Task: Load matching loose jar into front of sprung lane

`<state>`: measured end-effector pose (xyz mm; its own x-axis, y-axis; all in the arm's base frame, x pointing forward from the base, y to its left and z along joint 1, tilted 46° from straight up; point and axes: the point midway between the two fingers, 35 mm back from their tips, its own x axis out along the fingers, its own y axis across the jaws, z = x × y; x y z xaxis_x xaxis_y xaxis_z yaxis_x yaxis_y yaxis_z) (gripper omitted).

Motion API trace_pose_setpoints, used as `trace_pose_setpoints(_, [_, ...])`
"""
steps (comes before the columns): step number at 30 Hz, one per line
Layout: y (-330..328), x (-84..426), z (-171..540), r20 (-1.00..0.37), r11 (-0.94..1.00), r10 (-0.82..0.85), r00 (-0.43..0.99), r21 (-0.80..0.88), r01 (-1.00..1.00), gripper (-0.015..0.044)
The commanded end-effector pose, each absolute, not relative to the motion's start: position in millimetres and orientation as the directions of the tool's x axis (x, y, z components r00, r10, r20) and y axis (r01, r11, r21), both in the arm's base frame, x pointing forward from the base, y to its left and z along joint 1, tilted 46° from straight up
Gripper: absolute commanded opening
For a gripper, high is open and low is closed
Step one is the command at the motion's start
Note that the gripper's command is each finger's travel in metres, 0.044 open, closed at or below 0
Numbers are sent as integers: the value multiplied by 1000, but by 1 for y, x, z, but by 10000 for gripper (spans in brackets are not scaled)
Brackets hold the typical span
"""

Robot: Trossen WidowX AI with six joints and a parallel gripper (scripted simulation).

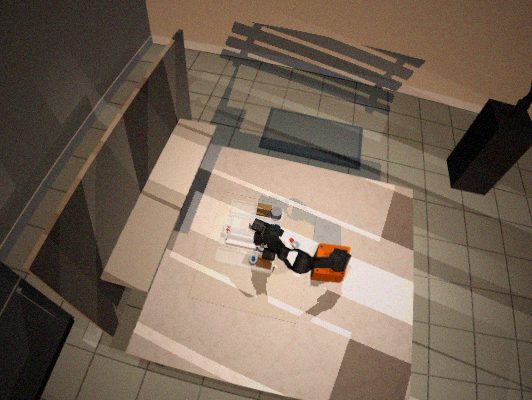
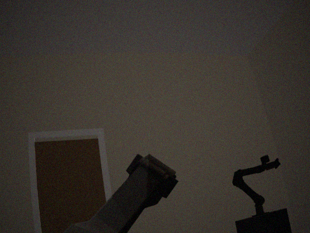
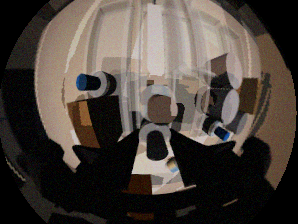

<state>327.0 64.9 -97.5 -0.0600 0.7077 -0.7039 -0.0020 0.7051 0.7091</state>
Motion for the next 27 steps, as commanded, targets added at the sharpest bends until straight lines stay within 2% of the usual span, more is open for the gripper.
trace_pose_setpoints(1, [66, 328, -97, -701, 702, 711, -53, 712, -3, 0])
trace_pose_setpoints(27, [65, 324, -97, -701, 702, 711, -54, 712, -3, 0])
